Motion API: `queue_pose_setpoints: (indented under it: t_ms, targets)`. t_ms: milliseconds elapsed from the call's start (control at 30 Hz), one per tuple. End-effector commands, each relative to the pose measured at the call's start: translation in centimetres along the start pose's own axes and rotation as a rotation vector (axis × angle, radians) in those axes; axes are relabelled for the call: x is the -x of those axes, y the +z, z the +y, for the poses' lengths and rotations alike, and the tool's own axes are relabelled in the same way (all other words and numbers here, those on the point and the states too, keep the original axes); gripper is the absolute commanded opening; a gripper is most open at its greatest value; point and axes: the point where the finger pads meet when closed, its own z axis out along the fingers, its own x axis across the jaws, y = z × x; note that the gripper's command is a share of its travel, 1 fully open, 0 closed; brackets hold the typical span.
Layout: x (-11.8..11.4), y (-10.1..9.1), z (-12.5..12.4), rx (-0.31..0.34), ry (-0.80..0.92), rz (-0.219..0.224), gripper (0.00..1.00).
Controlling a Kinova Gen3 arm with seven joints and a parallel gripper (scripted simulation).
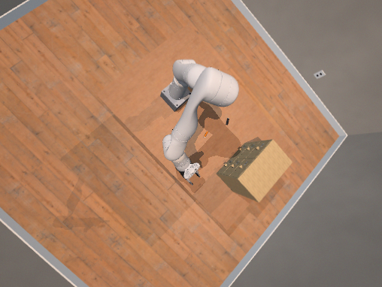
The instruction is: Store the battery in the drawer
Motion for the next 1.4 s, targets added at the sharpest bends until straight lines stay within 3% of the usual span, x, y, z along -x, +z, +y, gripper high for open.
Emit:
queue_pose_setpoints:
  t_ms: [0,233,700,767,1233,1367]
  targets:
    - [-0.5,0.2,1.3,-0.024,0.027,0.003,1.0]
    - [-0.5,0.8,1.4,-0.092,0.027,0.005,1.0]
    - [-0.5,2.9,1.4,-0.328,0.026,0.008,1.0]
    - [-0.5,2.9,1.4,-0.328,0.026,0.008,1.0]
    - [-0.6,5.1,1.5,-0.586,0.025,0.012,1.0]
    - [-0.6,5.4,1.5,-0.615,0.025,0.012,1.0]
